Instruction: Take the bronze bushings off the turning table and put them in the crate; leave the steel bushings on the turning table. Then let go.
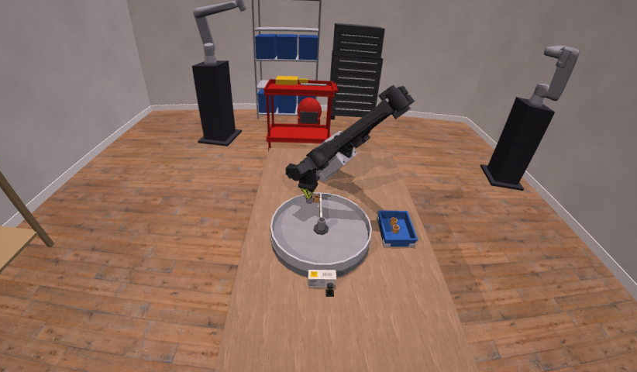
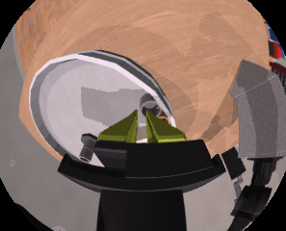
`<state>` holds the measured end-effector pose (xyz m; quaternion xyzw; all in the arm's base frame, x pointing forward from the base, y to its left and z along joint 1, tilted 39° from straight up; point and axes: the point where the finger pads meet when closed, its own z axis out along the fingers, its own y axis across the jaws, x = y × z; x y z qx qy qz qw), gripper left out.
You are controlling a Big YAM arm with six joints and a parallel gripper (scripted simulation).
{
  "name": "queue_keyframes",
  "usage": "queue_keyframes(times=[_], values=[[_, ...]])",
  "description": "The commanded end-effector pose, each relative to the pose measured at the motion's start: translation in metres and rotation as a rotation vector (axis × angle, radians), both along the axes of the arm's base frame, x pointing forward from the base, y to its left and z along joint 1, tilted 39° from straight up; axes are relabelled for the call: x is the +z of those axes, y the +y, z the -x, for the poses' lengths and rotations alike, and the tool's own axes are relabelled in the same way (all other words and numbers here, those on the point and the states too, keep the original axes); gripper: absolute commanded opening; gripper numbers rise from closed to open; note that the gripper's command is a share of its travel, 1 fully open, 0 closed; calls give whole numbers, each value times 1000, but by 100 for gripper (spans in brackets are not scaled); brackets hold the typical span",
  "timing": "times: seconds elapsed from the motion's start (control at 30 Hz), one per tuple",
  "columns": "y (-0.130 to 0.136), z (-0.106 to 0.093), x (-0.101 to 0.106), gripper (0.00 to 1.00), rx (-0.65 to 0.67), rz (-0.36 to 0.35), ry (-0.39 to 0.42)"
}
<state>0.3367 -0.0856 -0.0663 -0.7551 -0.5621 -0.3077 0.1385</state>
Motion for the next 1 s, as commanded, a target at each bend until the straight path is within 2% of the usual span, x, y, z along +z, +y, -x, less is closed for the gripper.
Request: queue_keyframes(times=[0.0,0.97], values=[[0,-3,-3,12,-11,-2,1],[0,-3,-1,12,-7,2,-5]])
